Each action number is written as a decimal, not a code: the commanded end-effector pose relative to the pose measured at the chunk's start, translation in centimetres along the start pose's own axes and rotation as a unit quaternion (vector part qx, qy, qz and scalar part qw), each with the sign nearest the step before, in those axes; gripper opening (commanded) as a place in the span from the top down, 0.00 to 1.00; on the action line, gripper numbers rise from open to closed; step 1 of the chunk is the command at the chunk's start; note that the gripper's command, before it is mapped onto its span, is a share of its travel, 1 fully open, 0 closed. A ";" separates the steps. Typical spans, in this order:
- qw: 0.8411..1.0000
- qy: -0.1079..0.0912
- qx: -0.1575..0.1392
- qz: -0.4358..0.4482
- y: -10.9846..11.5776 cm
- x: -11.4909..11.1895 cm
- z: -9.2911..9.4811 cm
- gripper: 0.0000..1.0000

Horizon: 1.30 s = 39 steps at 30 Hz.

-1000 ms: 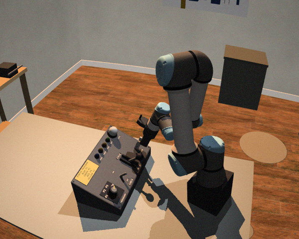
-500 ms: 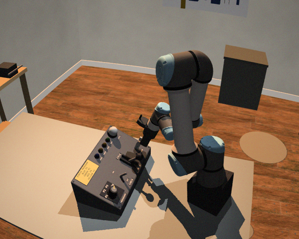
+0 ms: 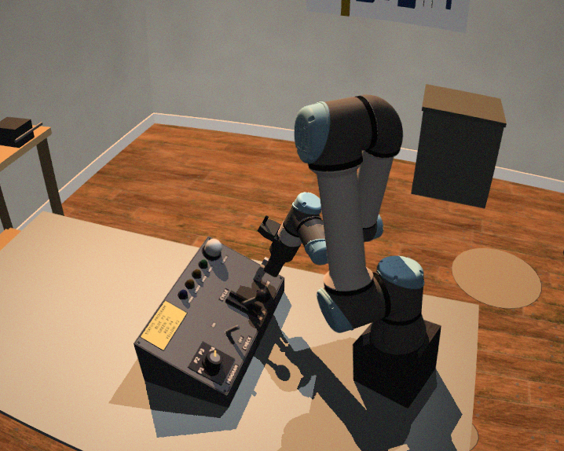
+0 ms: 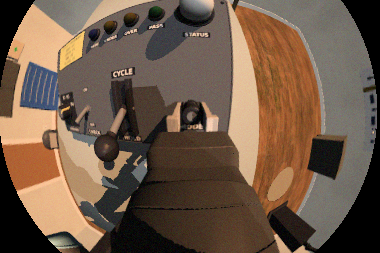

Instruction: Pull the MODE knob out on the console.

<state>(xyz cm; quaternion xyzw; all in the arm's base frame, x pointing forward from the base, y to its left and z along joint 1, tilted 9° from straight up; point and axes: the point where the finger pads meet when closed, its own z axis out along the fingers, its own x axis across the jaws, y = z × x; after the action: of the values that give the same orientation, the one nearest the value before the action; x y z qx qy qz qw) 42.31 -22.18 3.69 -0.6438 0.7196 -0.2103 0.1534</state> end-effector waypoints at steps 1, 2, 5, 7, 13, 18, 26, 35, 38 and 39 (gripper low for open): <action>1.000 0.001 0.001 0.000 0.0 0.0 -0.1 1.00; 1.000 0.001 0.001 0.000 0.0 0.0 -0.2 1.00; 1.000 0.001 0.001 0.000 0.0 0.0 -0.2 1.00; 1.000 0.001 0.001 0.000 0.0 0.0 -0.3 1.00; 1.000 0.001 0.001 0.000 0.0 0.0 -0.5 1.00; 1.000 0.001 0.001 0.000 0.0 0.0 -0.6 1.00; 1.000 0.001 0.001 0.000 0.0 0.0 -0.8 1.00; 1.000 0.001 0.001 0.000 0.0 0.0 -1.1 1.00; 1.000 0.001 0.001 0.000 0.0 0.0 -1.1 1.00; 1.000 0.001 0.001 0.000 0.0 0.0 -1.2 1.00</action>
<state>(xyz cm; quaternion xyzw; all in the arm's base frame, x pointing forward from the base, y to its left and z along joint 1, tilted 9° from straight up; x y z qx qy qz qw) 41.80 -22.07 4.61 -0.6438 0.7194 -0.2110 0.1531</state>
